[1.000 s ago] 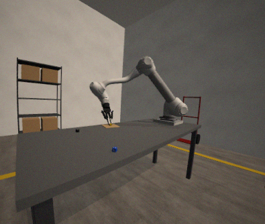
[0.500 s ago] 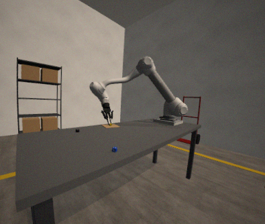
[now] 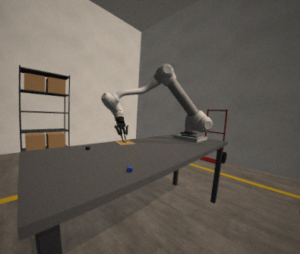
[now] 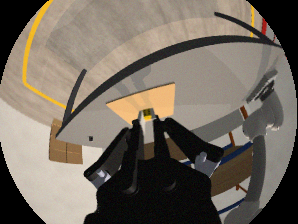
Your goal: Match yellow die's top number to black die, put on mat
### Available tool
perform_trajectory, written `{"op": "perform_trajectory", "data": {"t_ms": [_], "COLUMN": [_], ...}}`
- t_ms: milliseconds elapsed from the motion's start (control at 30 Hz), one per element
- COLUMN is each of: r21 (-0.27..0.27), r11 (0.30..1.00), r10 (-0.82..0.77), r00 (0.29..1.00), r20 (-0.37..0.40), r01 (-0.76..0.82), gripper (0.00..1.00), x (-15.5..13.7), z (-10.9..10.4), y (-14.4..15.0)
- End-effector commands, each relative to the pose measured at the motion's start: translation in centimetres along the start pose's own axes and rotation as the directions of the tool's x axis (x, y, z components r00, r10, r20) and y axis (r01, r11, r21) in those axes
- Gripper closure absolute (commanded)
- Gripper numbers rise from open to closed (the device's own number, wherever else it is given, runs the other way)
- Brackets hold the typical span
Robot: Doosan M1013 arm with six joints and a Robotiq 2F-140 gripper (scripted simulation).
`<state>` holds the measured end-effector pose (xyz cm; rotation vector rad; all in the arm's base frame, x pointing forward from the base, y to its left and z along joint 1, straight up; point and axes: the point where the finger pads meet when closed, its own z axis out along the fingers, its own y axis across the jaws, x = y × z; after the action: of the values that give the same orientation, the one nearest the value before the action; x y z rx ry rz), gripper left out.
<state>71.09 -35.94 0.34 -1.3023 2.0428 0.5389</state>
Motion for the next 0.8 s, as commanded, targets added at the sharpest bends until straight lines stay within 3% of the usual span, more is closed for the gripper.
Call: {"op": "perform_trajectory", "data": {"t_ms": [0, 433, 767], "r21": [0.0, 0.0, 0.0], "r11": [1.0, 1.0, 1.0], "r10": [0.0, 0.0, 0.0], "r00": [1.0, 1.0, 1.0], "r20": [0.0, 0.0, 0.0], "r01": [0.0, 0.0, 0.0], "gripper": [0.82, 0.82, 0.73], "x": [-0.02, -0.02, -0.02], "z": [-0.02, -0.02, -0.02], "y": [0.0, 0.0, 0.0]}}
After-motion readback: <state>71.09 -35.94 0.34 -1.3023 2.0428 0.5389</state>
